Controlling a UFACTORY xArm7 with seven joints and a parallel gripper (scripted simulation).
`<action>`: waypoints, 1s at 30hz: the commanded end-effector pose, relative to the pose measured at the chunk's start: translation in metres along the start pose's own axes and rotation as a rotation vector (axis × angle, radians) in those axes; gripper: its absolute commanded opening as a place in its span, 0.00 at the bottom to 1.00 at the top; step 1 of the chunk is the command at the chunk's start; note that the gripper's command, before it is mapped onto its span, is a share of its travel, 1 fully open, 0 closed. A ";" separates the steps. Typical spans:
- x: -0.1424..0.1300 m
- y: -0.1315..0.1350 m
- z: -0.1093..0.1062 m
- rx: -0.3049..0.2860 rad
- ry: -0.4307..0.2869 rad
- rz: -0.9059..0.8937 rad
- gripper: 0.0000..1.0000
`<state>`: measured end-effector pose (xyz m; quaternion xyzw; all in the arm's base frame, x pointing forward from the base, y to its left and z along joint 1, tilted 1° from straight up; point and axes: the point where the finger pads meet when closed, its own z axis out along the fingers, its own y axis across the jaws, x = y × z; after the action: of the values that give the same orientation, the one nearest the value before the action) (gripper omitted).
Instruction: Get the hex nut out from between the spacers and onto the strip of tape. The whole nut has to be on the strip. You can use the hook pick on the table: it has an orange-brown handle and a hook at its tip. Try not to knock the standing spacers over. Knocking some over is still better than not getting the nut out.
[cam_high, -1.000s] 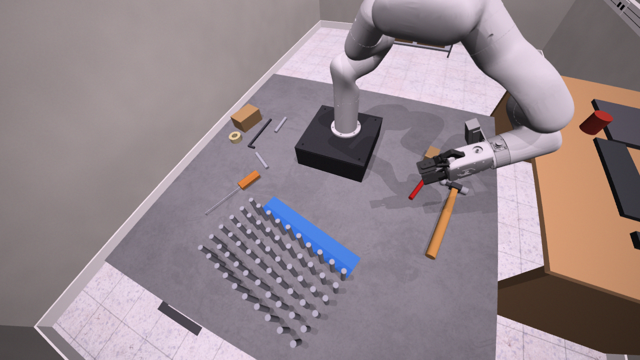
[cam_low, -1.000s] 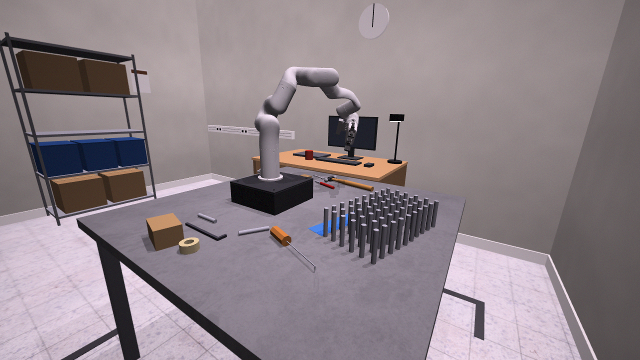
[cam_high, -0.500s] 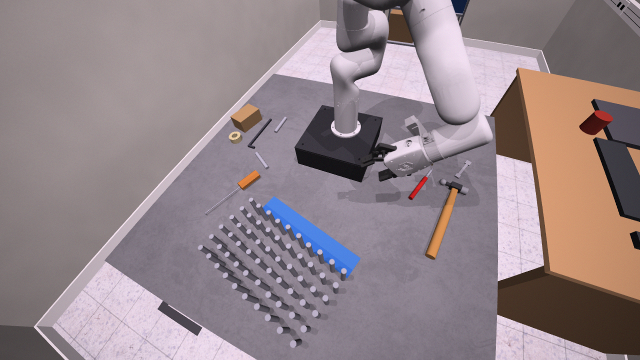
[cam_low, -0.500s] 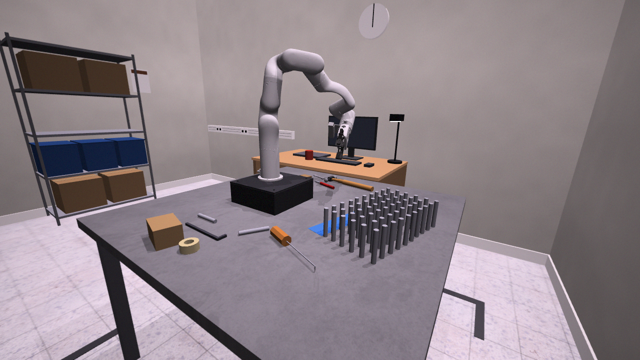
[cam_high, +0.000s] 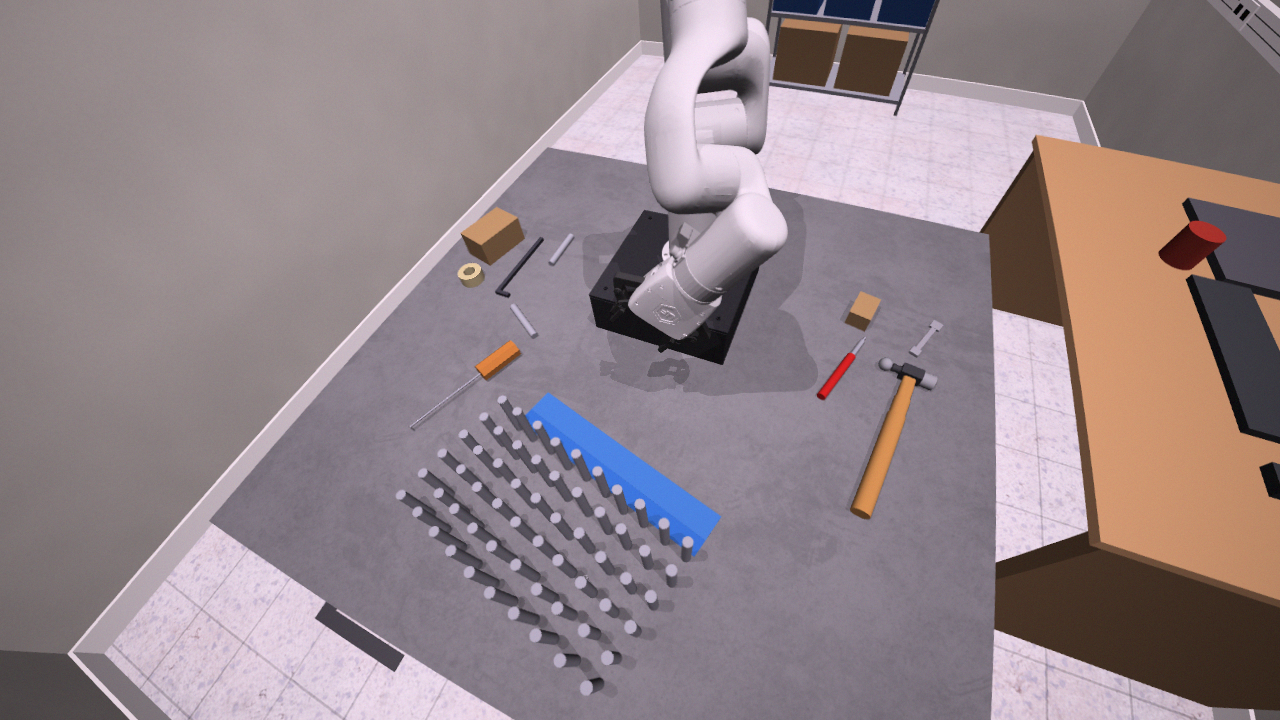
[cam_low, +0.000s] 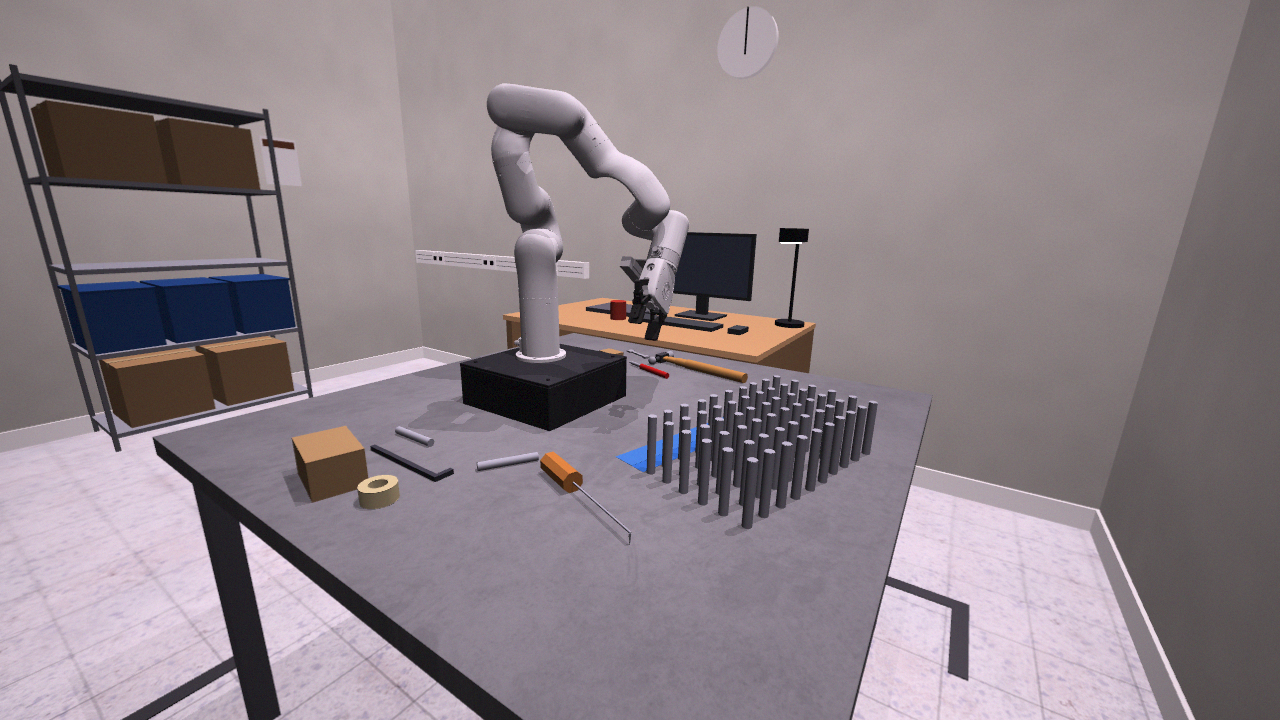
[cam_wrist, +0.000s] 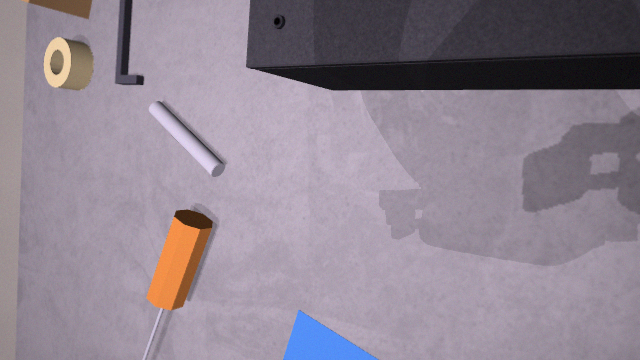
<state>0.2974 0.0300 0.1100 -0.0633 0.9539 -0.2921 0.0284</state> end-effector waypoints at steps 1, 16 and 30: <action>-0.010 -0.046 0.047 -0.122 0.012 0.076 1.00; -0.009 -0.128 0.132 -0.323 0.076 0.243 1.00; -0.008 -0.167 0.172 -0.413 0.106 0.322 1.00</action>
<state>0.3352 -0.1869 0.0640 0.0903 0.9906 -0.1014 0.0136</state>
